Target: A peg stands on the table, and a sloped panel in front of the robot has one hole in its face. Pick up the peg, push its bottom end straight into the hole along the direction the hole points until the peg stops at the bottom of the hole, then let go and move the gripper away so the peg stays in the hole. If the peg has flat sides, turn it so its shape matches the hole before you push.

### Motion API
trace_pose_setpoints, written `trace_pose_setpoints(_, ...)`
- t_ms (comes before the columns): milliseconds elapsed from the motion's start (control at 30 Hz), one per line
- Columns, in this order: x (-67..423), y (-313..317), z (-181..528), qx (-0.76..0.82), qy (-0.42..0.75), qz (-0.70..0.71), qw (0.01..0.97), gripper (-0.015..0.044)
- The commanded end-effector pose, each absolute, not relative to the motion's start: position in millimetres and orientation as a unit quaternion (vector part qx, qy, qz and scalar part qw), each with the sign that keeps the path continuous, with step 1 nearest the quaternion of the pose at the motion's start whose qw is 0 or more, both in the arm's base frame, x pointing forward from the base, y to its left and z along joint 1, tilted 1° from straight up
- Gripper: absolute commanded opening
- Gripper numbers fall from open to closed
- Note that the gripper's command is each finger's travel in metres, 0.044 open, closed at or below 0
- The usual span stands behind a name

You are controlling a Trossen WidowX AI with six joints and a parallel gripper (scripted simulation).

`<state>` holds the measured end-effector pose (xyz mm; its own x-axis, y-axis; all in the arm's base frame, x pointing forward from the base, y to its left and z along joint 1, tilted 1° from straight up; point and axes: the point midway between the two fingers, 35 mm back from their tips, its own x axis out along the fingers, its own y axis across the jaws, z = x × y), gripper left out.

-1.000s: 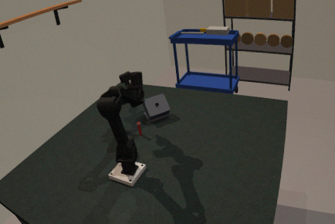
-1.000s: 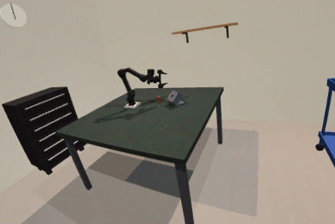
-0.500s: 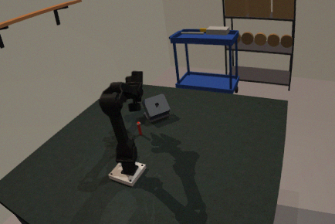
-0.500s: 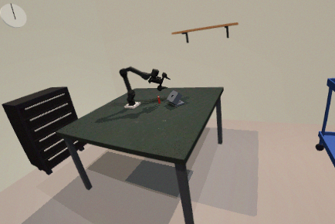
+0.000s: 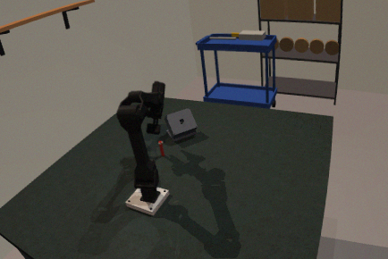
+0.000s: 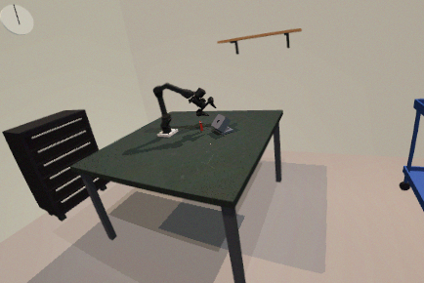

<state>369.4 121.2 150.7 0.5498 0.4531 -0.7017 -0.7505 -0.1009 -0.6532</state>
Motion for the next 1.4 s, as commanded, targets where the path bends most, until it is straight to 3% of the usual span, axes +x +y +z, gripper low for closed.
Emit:
trace_pose_setpoints(0, 365, 118, 144, -0.567, 0.178, 0.463, 0.657, 0.0440)
trace_pose_setpoints(967, 296, 75, 120, -0.469, 0.525, 0.449, 0.551, 0.0440)
trace_pose_setpoints(1367, 295, 73, 114, -0.467, 0.532, 0.447, 0.547, 0.0440)
